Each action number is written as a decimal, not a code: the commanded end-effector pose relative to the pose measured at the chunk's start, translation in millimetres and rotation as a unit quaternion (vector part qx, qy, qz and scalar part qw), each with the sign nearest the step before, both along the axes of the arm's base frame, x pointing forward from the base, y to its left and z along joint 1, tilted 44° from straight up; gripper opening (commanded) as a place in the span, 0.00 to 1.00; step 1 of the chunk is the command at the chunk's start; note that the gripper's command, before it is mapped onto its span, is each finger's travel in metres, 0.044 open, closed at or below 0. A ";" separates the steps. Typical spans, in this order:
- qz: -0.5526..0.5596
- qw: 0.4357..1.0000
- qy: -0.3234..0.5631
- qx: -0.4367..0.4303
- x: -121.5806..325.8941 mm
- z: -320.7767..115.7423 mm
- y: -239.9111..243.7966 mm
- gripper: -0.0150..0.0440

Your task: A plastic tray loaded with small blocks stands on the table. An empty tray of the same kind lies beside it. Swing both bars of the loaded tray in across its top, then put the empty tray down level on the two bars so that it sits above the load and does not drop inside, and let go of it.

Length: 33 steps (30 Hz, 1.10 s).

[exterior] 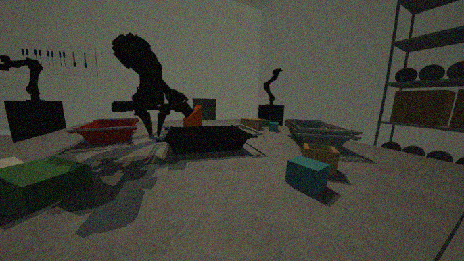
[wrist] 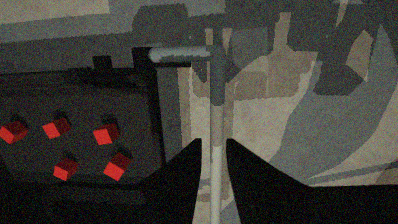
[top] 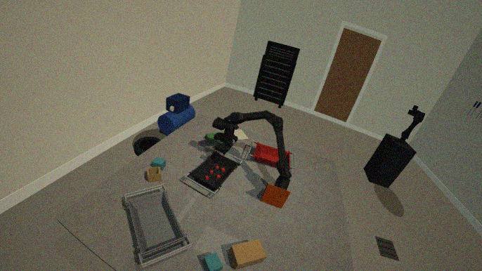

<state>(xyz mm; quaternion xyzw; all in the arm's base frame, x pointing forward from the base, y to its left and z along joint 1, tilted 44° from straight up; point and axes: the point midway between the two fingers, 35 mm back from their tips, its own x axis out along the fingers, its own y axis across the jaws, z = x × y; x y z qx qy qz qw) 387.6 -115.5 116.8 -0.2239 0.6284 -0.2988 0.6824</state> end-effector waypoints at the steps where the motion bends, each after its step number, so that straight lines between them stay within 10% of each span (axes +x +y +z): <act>1: -0.001 1.000 0.005 -0.003 -2.3 -10.1 -10.9 0.39; 33: -0.001 1.000 0.005 -0.001 6.2 -52.1 52.7 0.39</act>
